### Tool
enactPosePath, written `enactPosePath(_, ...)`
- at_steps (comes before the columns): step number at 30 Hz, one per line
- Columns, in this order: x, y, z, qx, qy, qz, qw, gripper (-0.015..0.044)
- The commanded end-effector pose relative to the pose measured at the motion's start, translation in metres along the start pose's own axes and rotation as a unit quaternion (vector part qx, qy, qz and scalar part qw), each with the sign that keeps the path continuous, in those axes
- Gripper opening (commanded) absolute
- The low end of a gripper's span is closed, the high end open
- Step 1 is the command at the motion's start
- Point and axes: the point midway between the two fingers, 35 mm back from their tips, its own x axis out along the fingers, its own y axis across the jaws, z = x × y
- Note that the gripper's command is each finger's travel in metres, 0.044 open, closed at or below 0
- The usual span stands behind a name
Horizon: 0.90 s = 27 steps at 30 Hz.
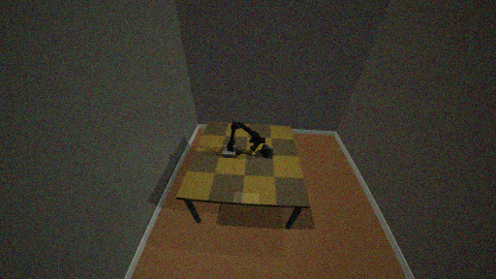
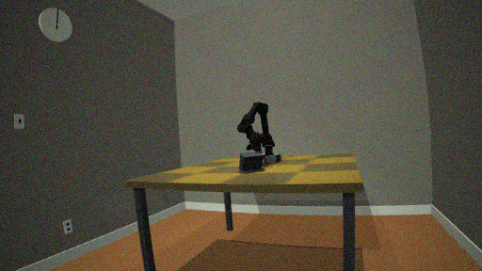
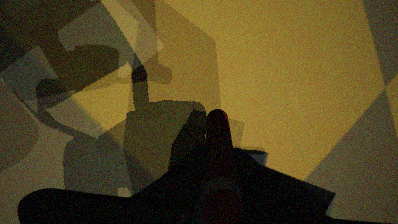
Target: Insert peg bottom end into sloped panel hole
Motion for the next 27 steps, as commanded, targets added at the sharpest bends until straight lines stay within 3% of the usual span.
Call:
enactPosePath(1,0.001,0.004,-0.002,0.021,-0.004,-0.012,1.000,0.0000)
enactPosePath(27,-0.009,0.019,-0.022,0.114,-0.003,-0.087,0.990,0.0000)
